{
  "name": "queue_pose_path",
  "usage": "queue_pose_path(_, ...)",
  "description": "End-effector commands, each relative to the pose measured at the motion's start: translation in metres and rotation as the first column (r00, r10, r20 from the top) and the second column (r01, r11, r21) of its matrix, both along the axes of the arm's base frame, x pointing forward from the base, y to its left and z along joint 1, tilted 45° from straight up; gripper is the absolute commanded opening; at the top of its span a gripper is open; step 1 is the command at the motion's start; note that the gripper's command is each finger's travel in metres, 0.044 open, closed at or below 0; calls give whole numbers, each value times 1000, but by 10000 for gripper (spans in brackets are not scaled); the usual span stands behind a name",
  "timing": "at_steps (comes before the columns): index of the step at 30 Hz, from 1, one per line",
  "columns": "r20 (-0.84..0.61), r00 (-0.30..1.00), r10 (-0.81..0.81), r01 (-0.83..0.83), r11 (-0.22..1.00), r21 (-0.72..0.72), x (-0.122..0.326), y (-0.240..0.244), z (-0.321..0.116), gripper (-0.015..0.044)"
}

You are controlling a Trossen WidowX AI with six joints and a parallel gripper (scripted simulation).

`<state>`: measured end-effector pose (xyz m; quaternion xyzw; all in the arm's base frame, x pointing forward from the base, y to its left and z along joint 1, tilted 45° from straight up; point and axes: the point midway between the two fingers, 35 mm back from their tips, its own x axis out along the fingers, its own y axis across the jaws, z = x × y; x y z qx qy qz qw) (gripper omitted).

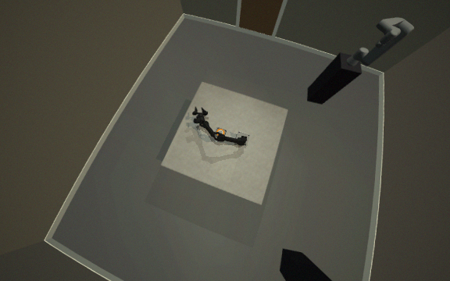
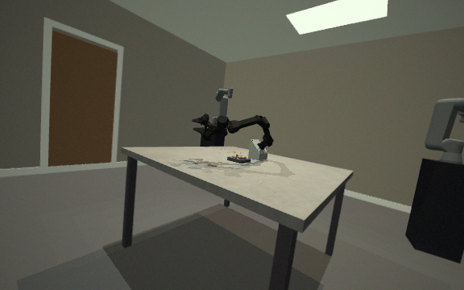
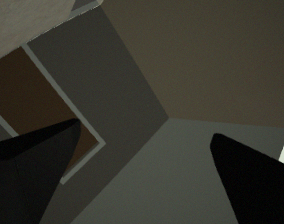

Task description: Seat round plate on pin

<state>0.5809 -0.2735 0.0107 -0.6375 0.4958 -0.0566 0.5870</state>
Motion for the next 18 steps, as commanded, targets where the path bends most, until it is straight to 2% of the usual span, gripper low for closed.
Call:
queue_pose_path(1, -2, 1000, 3, -3, 1000, 21, -2, 1, -2, 374)
queue_pose_path(2, -7, 1000, 10, -9, 996, 85, -7, 5, -9, 347)
queue_pose_path(4, -35, 999, 11, 1, 943, 333, -31, 23, -31, 295)
queue_pose_path(7, -125, 991, -55, 126, 717, 685, -83, 63, -52, 216)
queue_pose_path(10, -186, 978, -94, 206, 580, 788, -106, 82, -54, 137)
queue_pose_path(12, -264, 955, -135, 296, 415, 860, -130, 102, -53, 85)
queue_pose_path(15, -381, 907, -178, 411, 184, 893, -161, 128, -45, 6)
queue_pose_path(18, -478, 856, -197, 488, 3, 873, -182, 147, -35, 0)
